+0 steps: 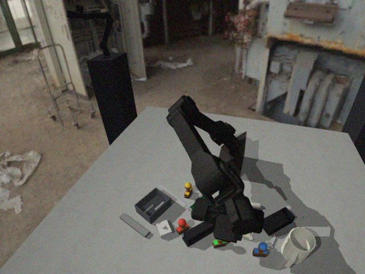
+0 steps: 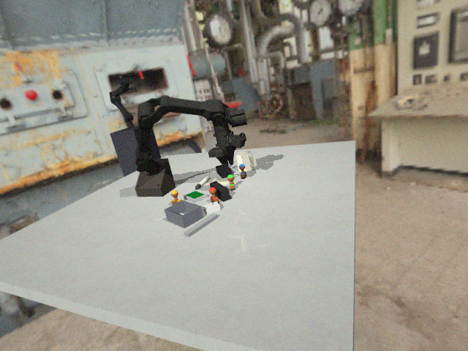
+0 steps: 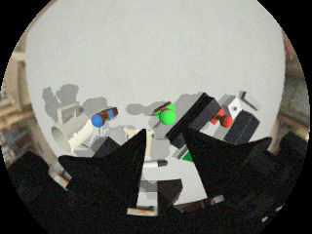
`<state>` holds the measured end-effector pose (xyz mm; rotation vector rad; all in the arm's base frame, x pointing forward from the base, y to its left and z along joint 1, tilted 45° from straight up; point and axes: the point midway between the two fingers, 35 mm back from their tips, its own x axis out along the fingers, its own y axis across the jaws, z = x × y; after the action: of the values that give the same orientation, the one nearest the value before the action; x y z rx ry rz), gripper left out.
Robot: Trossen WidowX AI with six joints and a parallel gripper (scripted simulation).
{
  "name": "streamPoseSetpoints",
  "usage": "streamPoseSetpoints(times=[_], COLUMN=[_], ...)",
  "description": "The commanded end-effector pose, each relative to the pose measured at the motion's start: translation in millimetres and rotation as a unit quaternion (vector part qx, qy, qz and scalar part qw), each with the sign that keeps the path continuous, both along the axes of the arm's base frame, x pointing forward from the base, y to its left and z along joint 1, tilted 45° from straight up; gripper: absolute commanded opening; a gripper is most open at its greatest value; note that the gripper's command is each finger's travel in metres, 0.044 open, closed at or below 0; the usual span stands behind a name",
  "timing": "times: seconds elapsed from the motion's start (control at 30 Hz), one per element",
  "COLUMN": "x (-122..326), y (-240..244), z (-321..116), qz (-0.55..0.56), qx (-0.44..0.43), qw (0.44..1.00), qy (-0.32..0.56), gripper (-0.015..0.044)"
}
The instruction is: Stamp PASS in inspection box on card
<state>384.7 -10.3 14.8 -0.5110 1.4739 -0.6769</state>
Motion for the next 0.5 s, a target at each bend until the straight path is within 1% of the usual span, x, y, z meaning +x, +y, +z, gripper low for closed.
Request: streamPoseSetpoints(times=[0.0,0.47], x=[-0.9,-0.2], y=[-7.3,-20.2], z=[3.4,-10.3], qz=[-0.002,-0.002], qx=[-0.009,-0.008], qw=[1.000,1.000], qy=[0.007,0.007], gripper=[0.0218,0.0218])
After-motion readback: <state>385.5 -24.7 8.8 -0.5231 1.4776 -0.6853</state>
